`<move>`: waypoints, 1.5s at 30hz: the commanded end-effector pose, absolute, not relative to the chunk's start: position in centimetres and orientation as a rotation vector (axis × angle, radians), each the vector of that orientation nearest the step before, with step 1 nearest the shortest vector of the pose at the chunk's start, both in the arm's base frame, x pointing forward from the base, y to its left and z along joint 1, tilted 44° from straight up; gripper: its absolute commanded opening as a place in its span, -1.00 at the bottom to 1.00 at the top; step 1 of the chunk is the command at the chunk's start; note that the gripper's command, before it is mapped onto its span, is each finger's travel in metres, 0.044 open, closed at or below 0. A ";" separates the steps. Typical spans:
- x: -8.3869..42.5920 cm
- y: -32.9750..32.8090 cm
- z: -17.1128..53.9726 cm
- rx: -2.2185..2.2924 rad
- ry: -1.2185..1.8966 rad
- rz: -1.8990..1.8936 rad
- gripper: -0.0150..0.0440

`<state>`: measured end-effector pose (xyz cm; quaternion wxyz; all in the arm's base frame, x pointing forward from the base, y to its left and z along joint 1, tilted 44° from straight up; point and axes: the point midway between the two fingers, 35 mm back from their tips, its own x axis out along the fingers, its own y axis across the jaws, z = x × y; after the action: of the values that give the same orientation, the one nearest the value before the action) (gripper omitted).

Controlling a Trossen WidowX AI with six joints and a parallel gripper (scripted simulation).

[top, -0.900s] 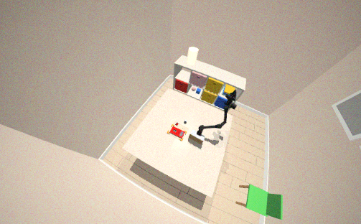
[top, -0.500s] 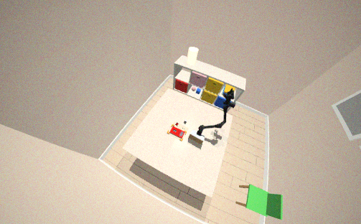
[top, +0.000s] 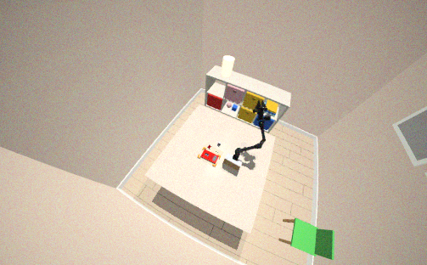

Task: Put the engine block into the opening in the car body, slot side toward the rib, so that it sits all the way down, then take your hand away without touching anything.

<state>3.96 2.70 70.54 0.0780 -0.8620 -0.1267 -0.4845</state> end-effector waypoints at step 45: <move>34.4 -3.4 42.1 -2.028 0.384 0.112 1.00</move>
<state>33.53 -3.29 44.74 0.4993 -0.8571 0.1260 0.0157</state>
